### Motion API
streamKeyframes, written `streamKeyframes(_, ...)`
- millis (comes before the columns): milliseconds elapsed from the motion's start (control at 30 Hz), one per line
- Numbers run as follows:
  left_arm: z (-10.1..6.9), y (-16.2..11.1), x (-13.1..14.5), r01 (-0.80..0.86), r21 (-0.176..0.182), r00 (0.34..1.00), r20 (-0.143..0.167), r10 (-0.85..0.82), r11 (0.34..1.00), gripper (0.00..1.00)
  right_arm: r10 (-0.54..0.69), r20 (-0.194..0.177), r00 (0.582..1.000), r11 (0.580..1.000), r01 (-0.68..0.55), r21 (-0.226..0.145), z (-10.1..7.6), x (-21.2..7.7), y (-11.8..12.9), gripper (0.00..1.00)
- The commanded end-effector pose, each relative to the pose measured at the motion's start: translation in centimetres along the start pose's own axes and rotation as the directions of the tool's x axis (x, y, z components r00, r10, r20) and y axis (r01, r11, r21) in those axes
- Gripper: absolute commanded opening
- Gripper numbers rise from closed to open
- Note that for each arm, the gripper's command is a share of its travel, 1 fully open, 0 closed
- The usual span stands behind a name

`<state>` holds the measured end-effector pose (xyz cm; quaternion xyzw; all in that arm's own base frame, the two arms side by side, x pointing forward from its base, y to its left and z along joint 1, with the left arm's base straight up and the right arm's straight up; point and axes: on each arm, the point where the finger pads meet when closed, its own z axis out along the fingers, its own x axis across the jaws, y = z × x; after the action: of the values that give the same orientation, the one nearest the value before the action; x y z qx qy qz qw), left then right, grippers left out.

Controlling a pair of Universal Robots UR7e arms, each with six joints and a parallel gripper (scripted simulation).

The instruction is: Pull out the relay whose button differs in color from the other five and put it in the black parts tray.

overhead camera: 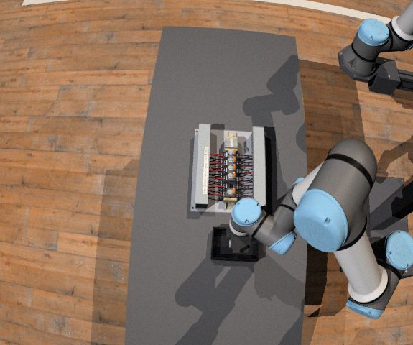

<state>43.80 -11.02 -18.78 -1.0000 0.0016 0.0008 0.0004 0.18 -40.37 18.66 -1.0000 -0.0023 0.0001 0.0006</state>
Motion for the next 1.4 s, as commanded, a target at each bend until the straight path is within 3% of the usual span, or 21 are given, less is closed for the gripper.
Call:
streamKeyframes(0, -0.05, 0.03, 0.05, 0.0, -0.001, 1.0, -0.002, 0.0, 1.0, 0.0, 0.0, 0.0, 1.0, 1.0, 0.0, -0.001, -0.04, 0.01, 0.03, 1.0)
streamKeyframes(900, -0.05, 0.03, 0.05, 0.0, -0.001, 1.0, -0.002, 0.0, 1.0, 0.0, 0.0, 0.0, 1.0, 1.0, 0.0, -0.001, -0.04, 0.01, 0.03, 1.0)
streamKeyframes(933, -0.05, 0.03, 0.05, 0.0, -0.001, 1.0, -0.002, 0.0, 1.0, 0.98, 0.0, 0.0, 1.0, 1.0, 0.0, -0.001, -0.04, 0.01, 0.03, 1.0)
streamKeyframes(1367, -0.05, 0.03, 0.05, 0.0, -0.001, 1.0, -0.002, 0.0, 1.0, 0.98, 0.0, 0.0, 1.0, 1.0, 0.0, -0.001, -0.04, 0.01, 0.03, 1.0)
